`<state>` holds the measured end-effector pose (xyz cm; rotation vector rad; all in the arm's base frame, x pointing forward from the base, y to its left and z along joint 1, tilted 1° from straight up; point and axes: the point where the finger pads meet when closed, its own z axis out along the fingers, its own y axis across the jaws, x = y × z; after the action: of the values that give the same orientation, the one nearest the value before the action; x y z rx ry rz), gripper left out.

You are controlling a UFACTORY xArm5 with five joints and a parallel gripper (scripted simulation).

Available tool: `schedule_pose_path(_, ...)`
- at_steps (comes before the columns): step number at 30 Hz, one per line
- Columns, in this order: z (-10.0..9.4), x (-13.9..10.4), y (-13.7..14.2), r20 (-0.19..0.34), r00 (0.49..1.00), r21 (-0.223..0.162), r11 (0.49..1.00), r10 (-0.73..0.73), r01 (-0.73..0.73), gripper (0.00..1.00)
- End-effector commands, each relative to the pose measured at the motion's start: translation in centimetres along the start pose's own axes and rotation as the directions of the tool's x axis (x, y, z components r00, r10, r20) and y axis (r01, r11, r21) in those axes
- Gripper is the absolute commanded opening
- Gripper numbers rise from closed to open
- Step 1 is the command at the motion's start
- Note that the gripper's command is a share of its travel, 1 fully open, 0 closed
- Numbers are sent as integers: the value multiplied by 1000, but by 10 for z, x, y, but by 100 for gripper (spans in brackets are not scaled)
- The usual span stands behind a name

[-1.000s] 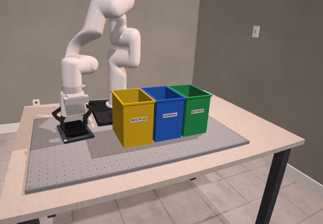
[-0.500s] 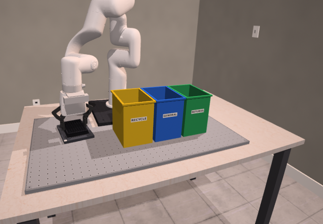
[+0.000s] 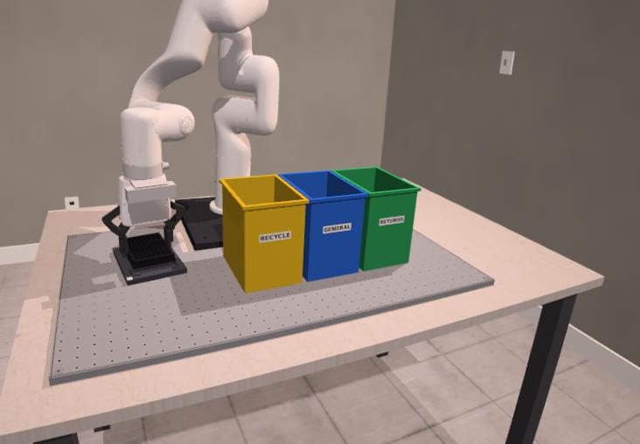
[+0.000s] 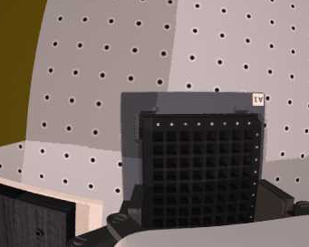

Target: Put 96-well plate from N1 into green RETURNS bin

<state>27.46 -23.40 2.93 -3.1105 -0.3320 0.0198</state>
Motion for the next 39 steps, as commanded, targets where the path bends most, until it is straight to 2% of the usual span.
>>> schedule_pose_path(1,-4,1,1,-2,1000,-3,1000,0,0,0)
schedule_pose_path(17,-9,1,1,-2,1000,-3,1000,0,0,0)
schedule_pose_path(39,-42,0,1,-2,1000,-3,1000,0,0,0)
